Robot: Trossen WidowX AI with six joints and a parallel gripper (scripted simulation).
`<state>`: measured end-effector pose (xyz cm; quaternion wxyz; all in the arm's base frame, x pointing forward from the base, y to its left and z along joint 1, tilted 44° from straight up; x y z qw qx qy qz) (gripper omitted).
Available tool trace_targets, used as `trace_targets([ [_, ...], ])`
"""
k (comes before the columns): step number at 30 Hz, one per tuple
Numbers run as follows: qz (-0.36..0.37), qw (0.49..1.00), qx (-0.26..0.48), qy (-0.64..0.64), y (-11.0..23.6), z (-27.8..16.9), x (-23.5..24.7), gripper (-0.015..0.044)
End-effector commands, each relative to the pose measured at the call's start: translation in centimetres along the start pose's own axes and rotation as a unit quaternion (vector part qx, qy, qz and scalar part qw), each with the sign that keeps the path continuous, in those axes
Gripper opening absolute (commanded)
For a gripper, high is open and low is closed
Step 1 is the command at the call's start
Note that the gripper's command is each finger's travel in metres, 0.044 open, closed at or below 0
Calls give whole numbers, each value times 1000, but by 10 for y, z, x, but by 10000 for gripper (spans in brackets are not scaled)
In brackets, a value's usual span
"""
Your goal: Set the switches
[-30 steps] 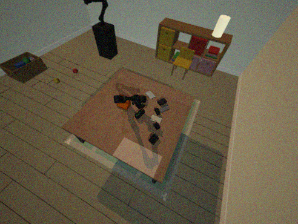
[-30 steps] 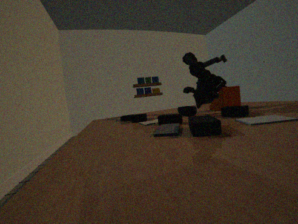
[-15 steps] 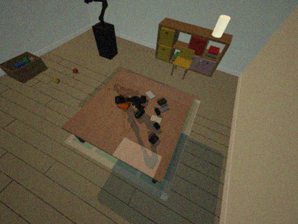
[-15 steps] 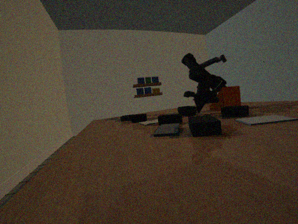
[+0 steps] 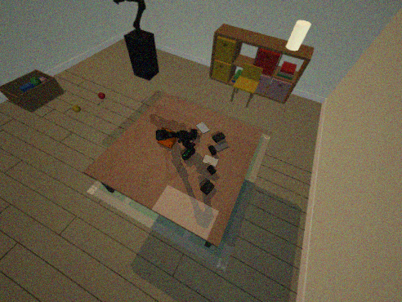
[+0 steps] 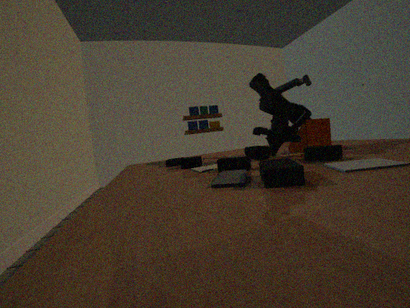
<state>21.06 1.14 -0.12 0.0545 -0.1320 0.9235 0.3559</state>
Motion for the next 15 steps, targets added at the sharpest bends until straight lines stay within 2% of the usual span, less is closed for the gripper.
trace_targets([
  [1, 0, 1000, 2, 2, -1, 0, -2, 0],
  [15, 0, 1000, 2, 2, -3, -1, -7, 0],
])
Point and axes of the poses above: the point midway between the two fingers, 35 mm back from their tips, its own y axis back along the fingers, its own x axis across the jaws, z = x × y, the point moved 7 cm from there along y, back along the fingers, and after that the axes turned 14 degrees about y, right-handed, at the moved point
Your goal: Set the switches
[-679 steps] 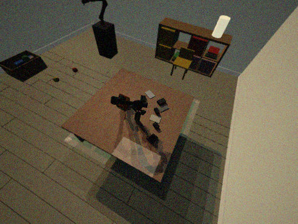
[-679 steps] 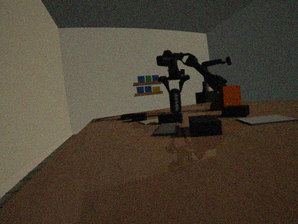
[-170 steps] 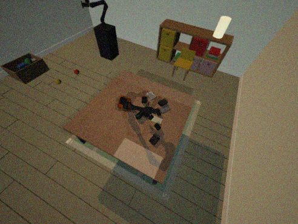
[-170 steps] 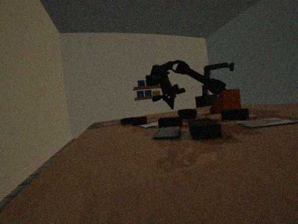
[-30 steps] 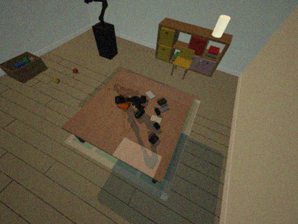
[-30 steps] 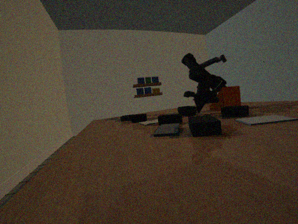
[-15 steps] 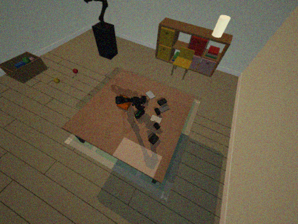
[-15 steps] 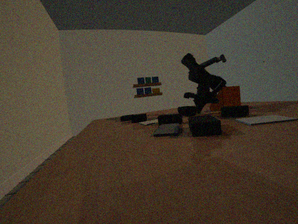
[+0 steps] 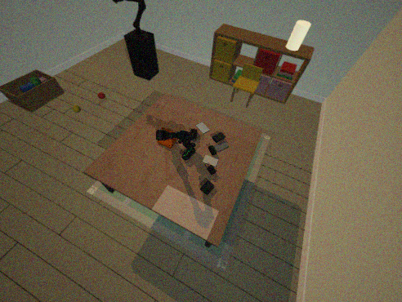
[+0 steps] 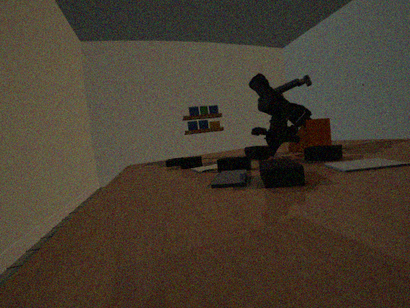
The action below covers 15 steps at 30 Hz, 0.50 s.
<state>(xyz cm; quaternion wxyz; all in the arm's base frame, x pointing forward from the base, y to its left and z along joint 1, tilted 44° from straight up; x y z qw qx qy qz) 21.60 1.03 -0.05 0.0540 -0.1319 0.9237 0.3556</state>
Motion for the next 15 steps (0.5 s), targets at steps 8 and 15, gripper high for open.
trace_targets([
  [8, -1, 1000, 2, 2, -2, -1, -4, 0],
  [15, -1, 1000, 1, 2, -4, -2, -12, 0],
])
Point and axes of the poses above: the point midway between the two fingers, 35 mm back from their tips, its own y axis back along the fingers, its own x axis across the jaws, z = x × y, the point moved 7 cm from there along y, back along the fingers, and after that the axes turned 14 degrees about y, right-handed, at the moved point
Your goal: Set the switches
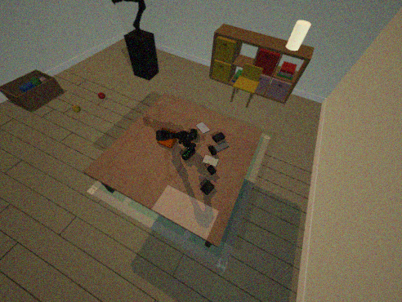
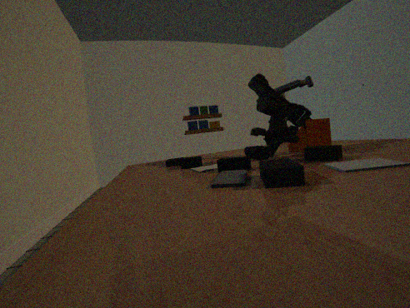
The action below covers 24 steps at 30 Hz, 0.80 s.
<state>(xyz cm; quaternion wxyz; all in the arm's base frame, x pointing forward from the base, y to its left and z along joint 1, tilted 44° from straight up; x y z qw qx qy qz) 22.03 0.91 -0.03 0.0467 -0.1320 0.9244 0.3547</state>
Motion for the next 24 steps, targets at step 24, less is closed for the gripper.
trace_targets([
  [24, -4, 1000, 2, -6, -10, -9, -37, 0],
])
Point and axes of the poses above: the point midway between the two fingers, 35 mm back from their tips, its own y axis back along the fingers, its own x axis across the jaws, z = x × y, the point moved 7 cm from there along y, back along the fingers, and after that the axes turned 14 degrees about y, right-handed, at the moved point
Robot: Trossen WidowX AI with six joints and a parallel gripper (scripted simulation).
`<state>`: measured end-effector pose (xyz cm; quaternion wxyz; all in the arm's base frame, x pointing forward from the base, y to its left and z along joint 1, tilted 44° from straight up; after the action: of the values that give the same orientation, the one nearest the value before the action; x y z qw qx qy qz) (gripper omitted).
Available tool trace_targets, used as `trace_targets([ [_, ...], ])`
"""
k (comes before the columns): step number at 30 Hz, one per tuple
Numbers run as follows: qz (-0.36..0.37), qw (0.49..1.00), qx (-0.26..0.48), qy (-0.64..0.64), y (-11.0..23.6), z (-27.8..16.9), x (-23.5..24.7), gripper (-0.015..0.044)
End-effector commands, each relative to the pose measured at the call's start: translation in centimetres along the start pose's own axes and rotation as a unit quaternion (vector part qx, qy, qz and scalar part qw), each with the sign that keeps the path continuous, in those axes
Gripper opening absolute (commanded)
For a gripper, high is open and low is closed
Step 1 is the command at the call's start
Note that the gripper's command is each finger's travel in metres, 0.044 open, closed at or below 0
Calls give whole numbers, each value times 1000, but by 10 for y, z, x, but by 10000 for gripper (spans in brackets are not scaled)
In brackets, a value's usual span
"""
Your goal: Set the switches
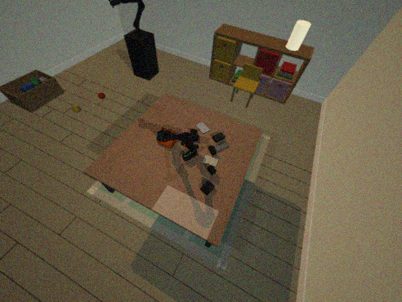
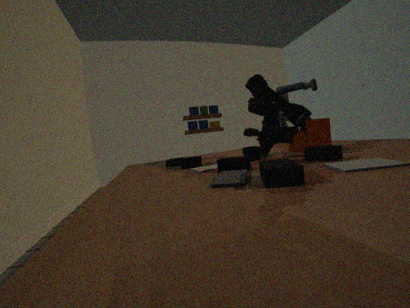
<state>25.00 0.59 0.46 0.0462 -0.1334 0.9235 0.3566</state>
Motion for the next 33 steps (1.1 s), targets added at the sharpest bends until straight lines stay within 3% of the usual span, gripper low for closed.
trace_targets([
  [1, -2, 1000, 4, -6, -3, -3, -10, 0],
  [7, -3, 1000, 4, -6, -6, -6, -17, 0],
  [16, -2, 1000, 3, -6, 63, 6, 25, 0],
  [23, -1, 1000, 4, -10, 62, 6, 24, 0],
  [29, 4, 990, 43, -137, 49, 9, -22, 0],
  [33, 4, 989, 44, -141, 48, 9, -23, 0],
])
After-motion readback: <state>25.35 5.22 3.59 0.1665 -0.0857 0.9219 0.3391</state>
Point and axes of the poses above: the point midway between the two fingers, 35 mm back from their tips, its own y axis back along the fingers, its own x axis across the jaws, z = x × y, the point moved 7 cm from there along y, back along the fingers, and after that the axes turned 14 degrees about y, right-handed, at the moved point
